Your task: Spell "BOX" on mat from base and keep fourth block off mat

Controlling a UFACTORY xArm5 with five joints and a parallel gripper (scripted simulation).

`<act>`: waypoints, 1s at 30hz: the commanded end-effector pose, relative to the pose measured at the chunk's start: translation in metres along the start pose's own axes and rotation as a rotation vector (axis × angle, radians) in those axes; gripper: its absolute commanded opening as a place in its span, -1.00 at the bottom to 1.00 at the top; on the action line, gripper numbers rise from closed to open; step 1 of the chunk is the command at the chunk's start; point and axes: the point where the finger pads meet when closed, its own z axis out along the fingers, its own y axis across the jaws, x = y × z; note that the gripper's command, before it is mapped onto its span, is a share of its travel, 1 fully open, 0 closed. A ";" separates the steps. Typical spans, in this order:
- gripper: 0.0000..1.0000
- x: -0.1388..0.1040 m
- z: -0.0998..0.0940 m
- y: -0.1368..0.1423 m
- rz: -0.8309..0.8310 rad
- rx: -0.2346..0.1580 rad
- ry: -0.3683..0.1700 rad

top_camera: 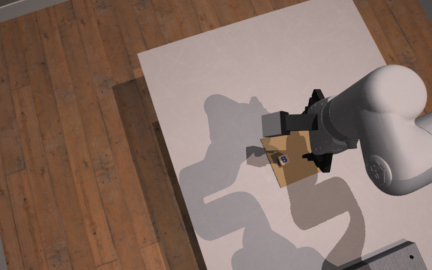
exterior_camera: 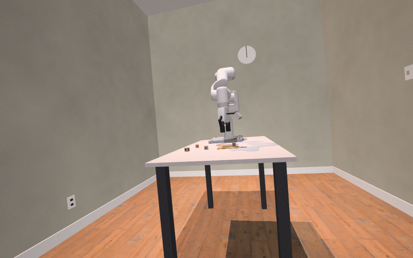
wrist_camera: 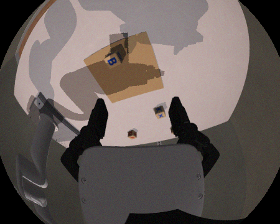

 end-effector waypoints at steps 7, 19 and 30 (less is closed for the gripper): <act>1.00 -0.023 -0.001 0.028 0.246 -0.002 -0.002; 1.00 -0.053 0.000 0.054 0.514 -0.003 -0.003; 1.00 -0.081 0.001 0.075 0.738 -0.005 -0.005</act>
